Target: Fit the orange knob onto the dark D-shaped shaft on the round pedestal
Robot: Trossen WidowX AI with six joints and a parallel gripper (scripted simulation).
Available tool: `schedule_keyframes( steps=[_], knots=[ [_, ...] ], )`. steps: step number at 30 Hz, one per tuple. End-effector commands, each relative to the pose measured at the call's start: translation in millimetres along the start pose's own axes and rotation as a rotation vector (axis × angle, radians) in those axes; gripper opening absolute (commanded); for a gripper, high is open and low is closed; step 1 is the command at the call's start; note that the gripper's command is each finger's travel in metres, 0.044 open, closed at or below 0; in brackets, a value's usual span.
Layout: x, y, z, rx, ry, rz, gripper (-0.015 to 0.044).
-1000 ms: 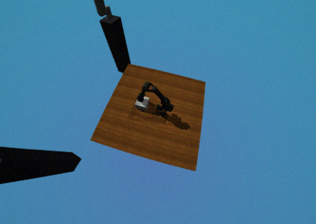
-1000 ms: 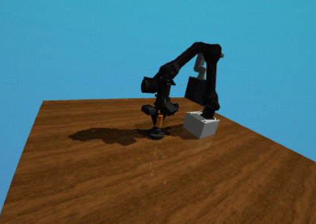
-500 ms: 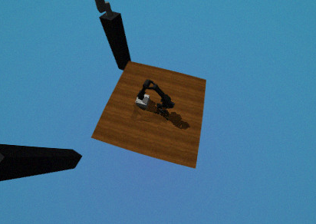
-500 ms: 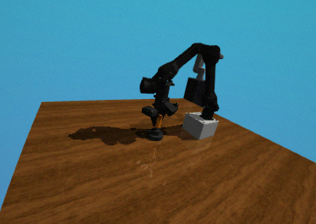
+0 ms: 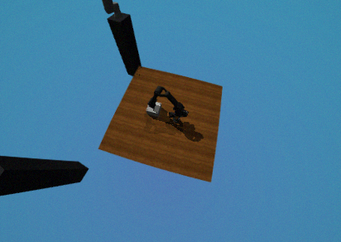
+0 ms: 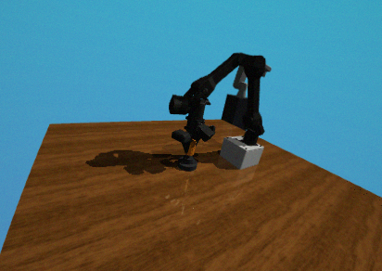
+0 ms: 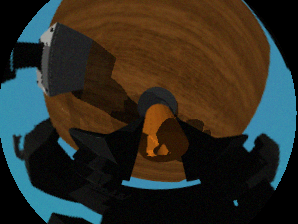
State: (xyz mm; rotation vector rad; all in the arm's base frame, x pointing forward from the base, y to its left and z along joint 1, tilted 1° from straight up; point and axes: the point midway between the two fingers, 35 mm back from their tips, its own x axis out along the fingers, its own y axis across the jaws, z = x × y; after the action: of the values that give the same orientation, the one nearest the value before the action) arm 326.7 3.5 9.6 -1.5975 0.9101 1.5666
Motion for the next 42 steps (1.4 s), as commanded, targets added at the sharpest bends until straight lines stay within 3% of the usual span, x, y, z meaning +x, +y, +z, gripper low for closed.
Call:
schedule_keyframes(
  steps=[1, 19, 27, 42],
  knots=[
    [-0.1, 0.9, 0.2, -0.004, 0.003, -0.002, 0.0000],
    [-3.8, -1.4, -1.2, -0.004, 0.004, -0.002, 0.0000],
    [-3.2, -2.7, -1.8, -0.213, 0.004, -0.002, 0.0000],
    [-1.0, 1.0, 0.3, -0.213, 0.004, -0.001, 0.0000]
  ],
)
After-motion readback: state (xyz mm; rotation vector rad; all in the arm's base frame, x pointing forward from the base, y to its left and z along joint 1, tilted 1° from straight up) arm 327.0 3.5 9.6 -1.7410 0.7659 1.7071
